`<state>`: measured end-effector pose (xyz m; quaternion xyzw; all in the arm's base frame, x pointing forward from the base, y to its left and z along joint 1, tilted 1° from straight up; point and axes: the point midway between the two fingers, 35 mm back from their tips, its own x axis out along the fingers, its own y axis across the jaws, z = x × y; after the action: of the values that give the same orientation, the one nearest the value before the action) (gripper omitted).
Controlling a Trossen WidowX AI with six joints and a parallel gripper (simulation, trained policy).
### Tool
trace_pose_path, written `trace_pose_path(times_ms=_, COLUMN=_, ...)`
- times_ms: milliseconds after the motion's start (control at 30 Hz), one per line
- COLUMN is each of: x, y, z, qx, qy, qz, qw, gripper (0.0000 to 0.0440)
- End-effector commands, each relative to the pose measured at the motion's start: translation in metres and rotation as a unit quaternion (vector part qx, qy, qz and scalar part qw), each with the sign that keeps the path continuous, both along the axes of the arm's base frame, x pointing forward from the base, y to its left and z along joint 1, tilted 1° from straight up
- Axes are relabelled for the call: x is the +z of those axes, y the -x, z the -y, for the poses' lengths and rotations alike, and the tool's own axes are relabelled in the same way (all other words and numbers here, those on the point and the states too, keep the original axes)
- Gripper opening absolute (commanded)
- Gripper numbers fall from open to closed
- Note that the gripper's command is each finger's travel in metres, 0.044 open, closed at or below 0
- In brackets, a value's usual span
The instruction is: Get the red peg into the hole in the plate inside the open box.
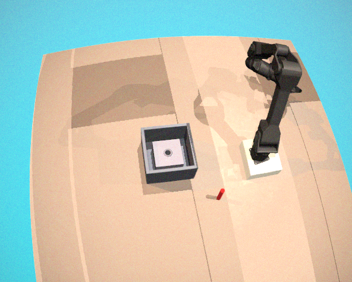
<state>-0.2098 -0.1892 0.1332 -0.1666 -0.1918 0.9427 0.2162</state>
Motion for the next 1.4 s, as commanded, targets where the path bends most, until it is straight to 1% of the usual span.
trace_pose_path(times_ms=0, x=0.000, y=-0.003, z=0.004, qx=0.001, qy=0.011, qz=0.003, qw=1.000, gripper=0.0424)
trace_pose_path(times_ms=33, x=0.000, y=-0.006, z=0.008, qx=0.003, qy=0.021, qz=0.008, qw=1.000, gripper=0.0440)
trace_pose_path(times_ms=167, x=0.006, y=-0.031, z=0.031, qx=0.037, qy=0.042, qz=0.035, qw=0.998, gripper=0.0440)
trace_pose_path(times_ms=333, x=0.018, y=-0.073, z=0.058, qx=0.105, qy=0.055, qz=0.076, qw=0.990, gripper=0.0440)
trace_pose_path(times_ms=500, x=0.030, y=-0.121, z=0.076, qx=0.179, qy=0.063, qz=0.119, qw=0.975, gripper=0.0440)
trace_pose_path(times_ms=667, x=0.042, y=-0.170, z=0.085, qx=0.255, qy=0.065, qz=0.162, qw=0.951, gripper=0.0440)
trace_pose_path(times_ms=833, x=0.053, y=-0.219, z=0.083, qx=0.328, qy=0.064, qz=0.204, qw=0.920, gripper=0.0440)
trace_pose_path(times_ms=1000, x=0.063, y=-0.265, z=0.074, qx=0.398, qy=0.058, qz=0.244, qw=0.882, gripper=0.0440)
trace_pose_path(times_ms=1167, x=0.072, y=-0.307, z=0.057, qx=0.463, qy=0.049, qz=0.284, qw=0.838, gripper=0.0440)
trace_pose_path(times_ms=1367, x=0.081, y=-0.353, z=0.027, qx=0.536, qy=0.032, qz=0.330, qw=0.777, gripper=0.0440)
